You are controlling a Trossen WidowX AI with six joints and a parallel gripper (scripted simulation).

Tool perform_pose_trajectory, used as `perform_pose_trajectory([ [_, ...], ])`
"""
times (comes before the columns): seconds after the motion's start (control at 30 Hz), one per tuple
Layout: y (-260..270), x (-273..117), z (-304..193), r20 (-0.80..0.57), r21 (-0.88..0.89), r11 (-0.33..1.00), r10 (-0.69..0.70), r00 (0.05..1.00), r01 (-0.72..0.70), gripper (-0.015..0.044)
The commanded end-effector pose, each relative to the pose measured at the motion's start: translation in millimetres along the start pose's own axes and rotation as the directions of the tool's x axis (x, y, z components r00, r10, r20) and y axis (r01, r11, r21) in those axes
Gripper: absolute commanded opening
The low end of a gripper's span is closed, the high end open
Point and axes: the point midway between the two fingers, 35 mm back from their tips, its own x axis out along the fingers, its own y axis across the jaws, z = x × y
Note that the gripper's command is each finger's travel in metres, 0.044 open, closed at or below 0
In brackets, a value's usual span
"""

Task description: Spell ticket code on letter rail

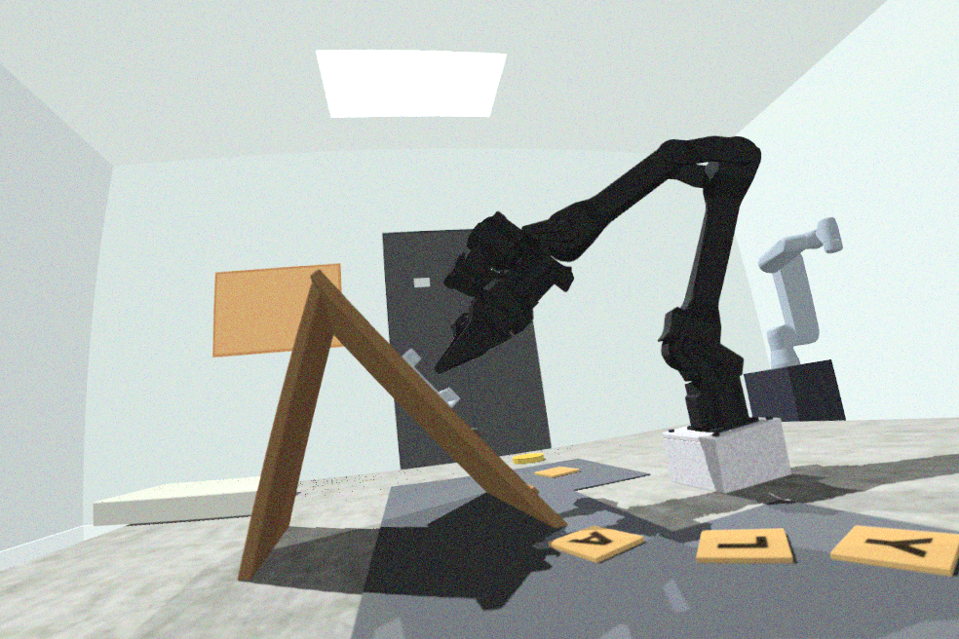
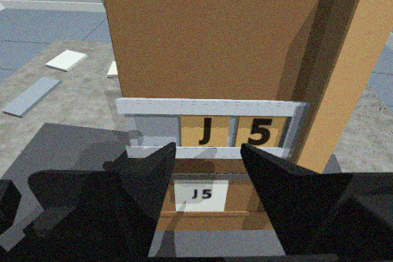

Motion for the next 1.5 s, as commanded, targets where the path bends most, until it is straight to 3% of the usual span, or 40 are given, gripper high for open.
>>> perform_pose_trajectory([
  [0.0,0,-3,1,0.004,-0.005,1.0,0.002,1.0,-0.002,0.0295],
  [0.57,1,-10,2,0.003,-0.005,1.0,0.002,1.0,-0.002,0.0295],
  [0.93,0,-8,0,-0.002,0.001,1.0,-0.001,1.0,0.001,0.0006],
  [1.23,0,-8,0,-0.009,0.003,1.0,0.0,1.0,0.0,0.0],
  [1.47,12,6,14,-0.288,0.047,0.999,0.026,0.957,-0.013,0.0],
])
